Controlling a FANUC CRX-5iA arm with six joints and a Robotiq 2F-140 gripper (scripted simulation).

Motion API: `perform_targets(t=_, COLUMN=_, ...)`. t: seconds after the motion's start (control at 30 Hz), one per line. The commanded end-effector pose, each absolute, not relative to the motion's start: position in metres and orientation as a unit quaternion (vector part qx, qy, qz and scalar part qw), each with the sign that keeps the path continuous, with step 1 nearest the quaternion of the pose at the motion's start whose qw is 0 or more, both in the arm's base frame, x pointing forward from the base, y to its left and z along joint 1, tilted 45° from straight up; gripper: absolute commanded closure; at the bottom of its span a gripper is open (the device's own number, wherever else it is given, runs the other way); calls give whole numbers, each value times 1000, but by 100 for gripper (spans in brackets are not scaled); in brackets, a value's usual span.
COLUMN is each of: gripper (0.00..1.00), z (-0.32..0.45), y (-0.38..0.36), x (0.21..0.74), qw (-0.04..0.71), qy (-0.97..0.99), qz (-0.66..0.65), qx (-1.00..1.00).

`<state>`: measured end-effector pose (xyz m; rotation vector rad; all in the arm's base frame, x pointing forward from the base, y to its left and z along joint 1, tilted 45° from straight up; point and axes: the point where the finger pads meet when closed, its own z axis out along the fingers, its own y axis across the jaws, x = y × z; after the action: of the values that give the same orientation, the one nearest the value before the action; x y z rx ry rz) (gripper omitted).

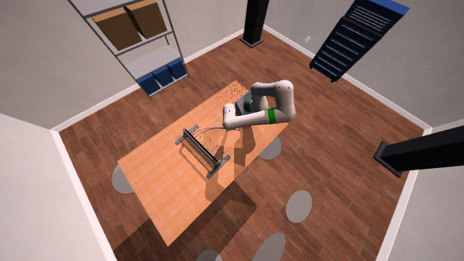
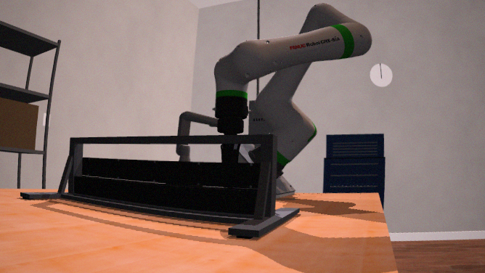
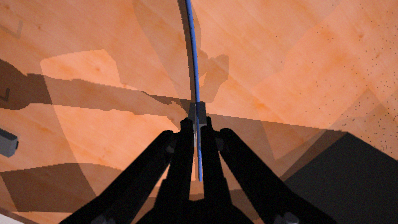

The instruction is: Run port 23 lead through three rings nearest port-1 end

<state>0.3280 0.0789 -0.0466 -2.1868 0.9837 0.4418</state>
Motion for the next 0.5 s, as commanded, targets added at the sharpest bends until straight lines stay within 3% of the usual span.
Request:
perform_targets(t=0.0, gripper=100, z=-47, y=79, x=328, qw=344, qy=379, qz=170, qx=-842)
perform_targets(t=0.47, gripper=100, z=-46, y=78, x=328, qw=344, qy=379, qz=170, qx=-842)
